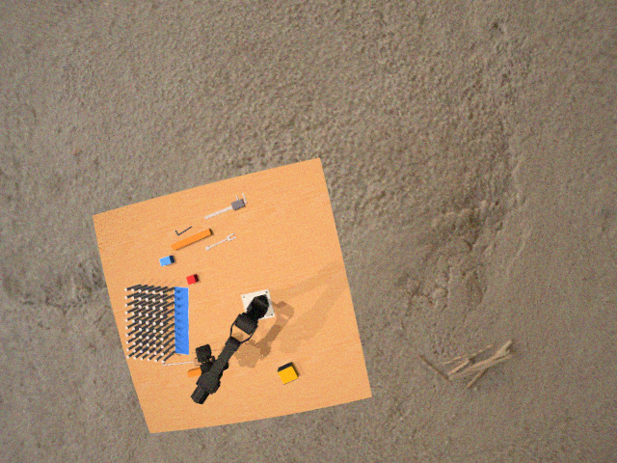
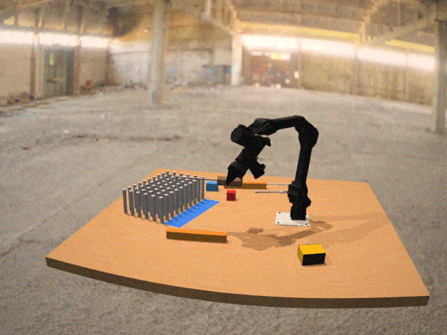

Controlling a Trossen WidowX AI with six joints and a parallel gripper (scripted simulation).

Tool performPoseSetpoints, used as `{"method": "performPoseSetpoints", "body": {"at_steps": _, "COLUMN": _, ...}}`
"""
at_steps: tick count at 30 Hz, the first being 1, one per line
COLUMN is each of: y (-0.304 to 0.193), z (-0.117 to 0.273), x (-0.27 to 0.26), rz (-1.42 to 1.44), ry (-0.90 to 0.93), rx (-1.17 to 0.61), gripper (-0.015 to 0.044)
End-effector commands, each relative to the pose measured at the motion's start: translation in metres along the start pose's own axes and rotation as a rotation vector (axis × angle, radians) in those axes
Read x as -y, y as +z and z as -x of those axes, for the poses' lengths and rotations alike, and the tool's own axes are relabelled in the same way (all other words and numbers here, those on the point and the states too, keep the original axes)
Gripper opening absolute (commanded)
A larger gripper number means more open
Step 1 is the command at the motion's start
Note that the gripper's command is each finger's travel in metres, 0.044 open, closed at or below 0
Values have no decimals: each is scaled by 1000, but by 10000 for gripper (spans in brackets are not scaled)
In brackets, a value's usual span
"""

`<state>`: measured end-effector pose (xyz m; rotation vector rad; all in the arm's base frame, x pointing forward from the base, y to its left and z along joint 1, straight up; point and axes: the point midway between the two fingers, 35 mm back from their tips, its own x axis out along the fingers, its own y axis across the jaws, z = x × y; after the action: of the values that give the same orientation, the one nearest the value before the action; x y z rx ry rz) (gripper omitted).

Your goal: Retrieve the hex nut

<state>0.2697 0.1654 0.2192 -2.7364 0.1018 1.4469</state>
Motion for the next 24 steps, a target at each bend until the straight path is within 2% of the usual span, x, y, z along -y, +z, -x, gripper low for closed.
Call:
{"method": "performPoseSetpoints", "body": {"at_steps": 1, "y": -5, "z": -2, "x": -31, "rz": -92, "ry": 61, "rx": -8, "gripper": 0}}
{"method": "performPoseSetpoints", "body": {"at_steps": 6, "y": -8, "z": -4, "x": -59, "rz": -175, "ry": 119, "rx": -10, "gripper": 0}}
{"method": "performPoseSetpoints", "body": {"at_steps": 13, "y": -7, "z": -6, "x": -60, "rz": -178, "ry": 121, "rx": -10, "gripper": 0}}
{"method": "performPoseSetpoints", "body": {"at_steps": 24, "y": 12, "z": -50, "x": -53, "rz": -179, "ry": 122, "rx": -11, "gripper": 0}}
